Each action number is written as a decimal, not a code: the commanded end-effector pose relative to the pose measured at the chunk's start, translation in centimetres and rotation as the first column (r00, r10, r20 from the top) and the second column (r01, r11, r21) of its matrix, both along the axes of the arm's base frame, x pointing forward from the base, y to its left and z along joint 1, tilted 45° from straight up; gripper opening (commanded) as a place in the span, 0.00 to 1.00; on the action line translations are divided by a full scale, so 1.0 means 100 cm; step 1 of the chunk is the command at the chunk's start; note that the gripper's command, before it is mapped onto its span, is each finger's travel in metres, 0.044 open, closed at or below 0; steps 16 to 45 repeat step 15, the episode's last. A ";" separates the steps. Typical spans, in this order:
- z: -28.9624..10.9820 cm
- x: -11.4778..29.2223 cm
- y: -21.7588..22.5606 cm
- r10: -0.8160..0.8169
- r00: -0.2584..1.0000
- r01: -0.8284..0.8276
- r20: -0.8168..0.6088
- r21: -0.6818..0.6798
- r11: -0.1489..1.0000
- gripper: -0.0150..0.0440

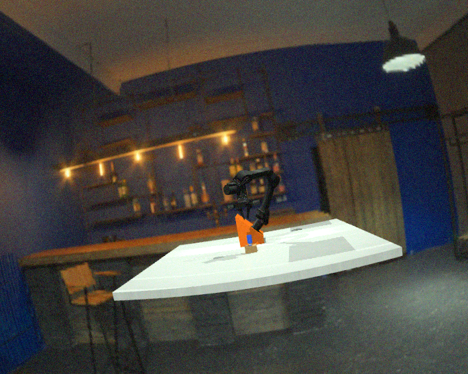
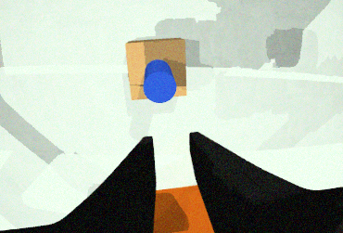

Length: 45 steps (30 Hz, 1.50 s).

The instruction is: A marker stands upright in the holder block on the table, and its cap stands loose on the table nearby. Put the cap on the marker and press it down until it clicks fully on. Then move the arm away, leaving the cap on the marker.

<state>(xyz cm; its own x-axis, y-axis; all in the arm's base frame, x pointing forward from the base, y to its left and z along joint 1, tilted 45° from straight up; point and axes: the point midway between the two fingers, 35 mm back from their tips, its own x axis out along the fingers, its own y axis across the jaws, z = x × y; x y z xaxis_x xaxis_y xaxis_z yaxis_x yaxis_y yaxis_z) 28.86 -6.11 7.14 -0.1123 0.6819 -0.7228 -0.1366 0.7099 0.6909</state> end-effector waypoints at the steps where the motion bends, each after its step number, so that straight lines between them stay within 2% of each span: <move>1: 0.000 0.000 0.000 0.010 1.000 -0.010 -0.002 0.000 1.000 0.52; 12: 0.000 0.000 0.000 0.010 1.000 -0.010 -0.002 0.000 1.000 1.00; 45: 0.000 0.000 0.000 0.010 1.000 -0.010 -0.002 0.000 1.000 1.00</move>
